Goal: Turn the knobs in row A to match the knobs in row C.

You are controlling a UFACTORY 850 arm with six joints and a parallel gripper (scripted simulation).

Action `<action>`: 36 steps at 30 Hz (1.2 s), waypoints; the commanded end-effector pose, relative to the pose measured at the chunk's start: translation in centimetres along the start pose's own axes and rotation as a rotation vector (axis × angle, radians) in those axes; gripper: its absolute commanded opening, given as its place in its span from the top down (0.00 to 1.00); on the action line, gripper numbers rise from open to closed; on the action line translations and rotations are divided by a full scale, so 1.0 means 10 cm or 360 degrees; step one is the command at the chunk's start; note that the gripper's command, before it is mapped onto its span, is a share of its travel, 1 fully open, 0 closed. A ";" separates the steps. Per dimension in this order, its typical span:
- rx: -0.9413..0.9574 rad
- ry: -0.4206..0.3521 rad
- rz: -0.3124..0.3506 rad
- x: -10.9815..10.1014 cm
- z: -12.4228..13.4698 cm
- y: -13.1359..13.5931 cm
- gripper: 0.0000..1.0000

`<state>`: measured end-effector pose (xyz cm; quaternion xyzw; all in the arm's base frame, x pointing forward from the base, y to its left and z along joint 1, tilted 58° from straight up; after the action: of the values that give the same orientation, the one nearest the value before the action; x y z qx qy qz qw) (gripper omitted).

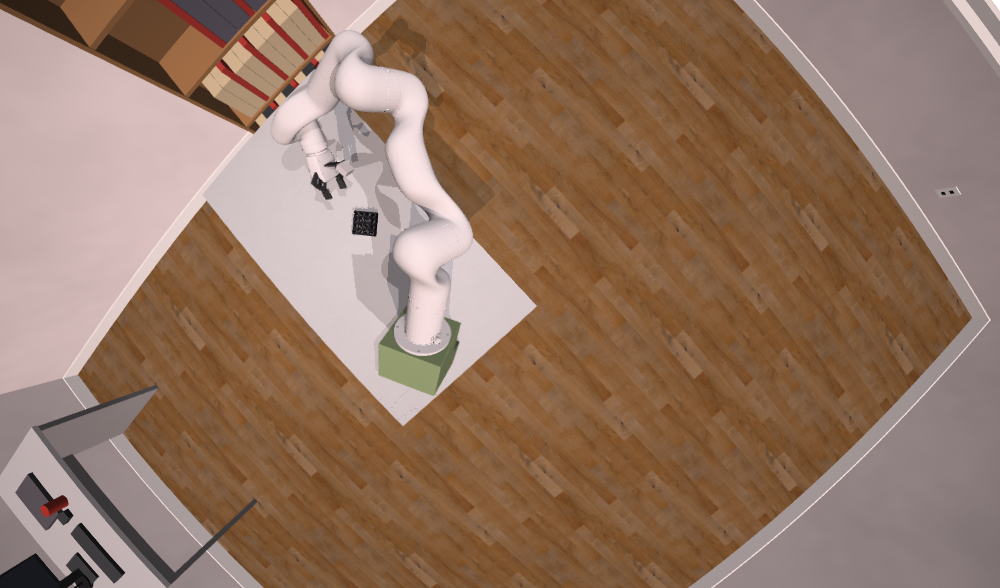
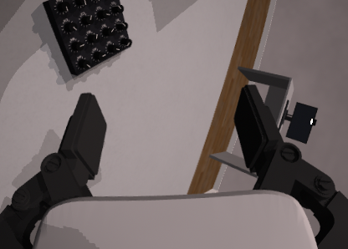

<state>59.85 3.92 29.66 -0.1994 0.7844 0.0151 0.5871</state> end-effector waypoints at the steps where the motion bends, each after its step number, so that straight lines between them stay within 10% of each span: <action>1: -0.0001 -0.0002 -0.0001 -0.01 0.00 0.00 0.00; 20: -0.0016 -0.0001 -0.0008 0.00 0.00 0.00 0.00; 36: -0.0600 0.0122 -0.0252 0.34 -0.06 -0.14 0.00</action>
<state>59.24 2.23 27.81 -0.3137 0.7795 0.0763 0.5369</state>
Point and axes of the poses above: the point where the finger pads meet when closed, its own x axis out along the fingers, its own y axis across the jaws, z = x × y, the point moved 5 cm from there along -x, back along the fingers, and after that the axes turned 14 degrees about x, right-handed, at the moved point
